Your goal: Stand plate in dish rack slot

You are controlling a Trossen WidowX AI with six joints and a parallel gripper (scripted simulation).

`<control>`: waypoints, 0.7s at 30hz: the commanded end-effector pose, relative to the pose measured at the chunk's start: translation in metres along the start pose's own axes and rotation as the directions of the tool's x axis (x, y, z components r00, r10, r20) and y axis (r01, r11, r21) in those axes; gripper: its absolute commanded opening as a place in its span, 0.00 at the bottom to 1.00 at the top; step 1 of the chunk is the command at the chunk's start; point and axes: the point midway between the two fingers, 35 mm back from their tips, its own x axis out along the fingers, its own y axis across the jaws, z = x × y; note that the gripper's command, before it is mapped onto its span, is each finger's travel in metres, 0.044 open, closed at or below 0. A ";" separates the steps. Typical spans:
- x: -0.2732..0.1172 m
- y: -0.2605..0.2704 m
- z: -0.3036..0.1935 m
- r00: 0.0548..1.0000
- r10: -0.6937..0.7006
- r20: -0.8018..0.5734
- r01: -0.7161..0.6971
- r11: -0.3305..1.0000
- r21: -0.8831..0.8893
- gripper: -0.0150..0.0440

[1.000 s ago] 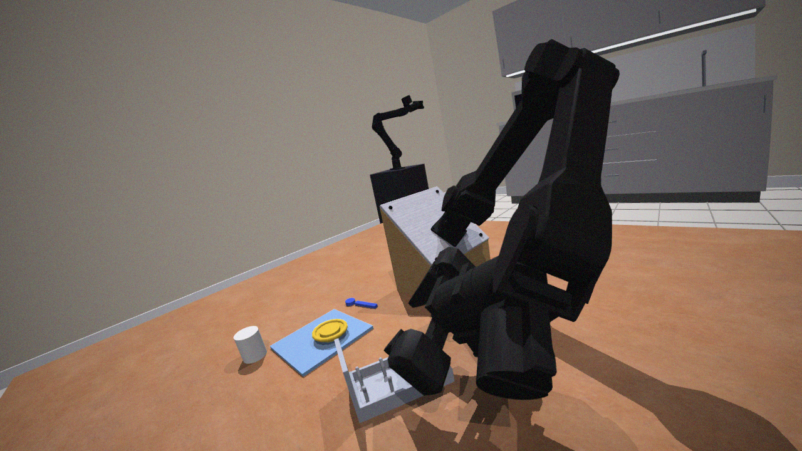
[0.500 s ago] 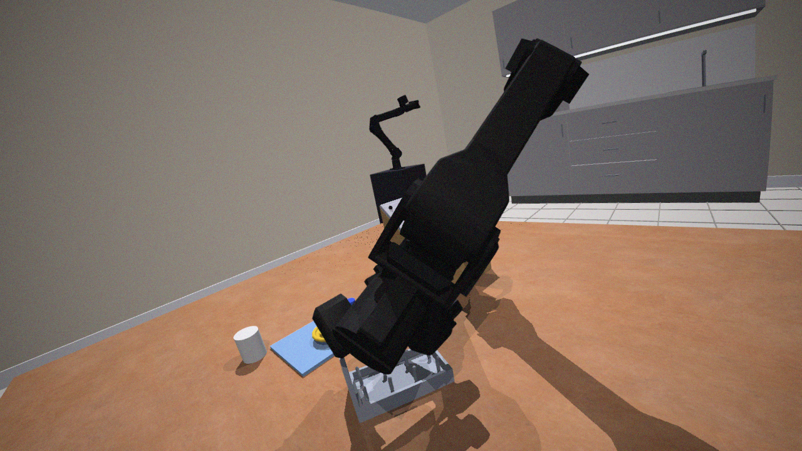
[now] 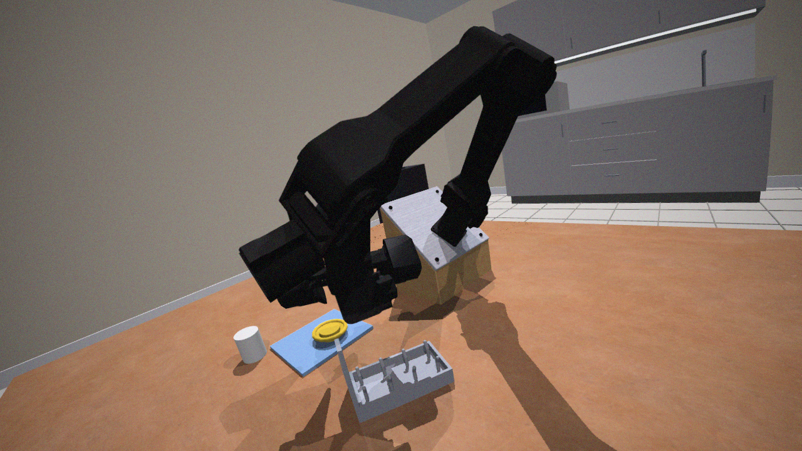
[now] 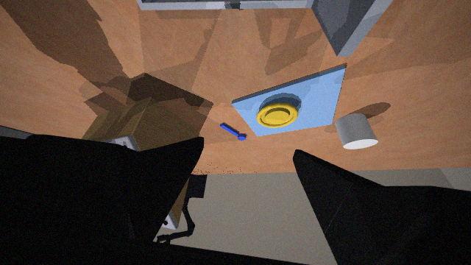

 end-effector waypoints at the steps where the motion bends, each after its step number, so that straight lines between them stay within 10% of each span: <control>1: 0.000 -0.006 -0.011 0.998 0.034 0.050 -0.038 0.996 0.083 0.93; 21: 0.004 -0.041 -0.070 0.913 0.135 0.386 -0.324 0.815 0.481 0.93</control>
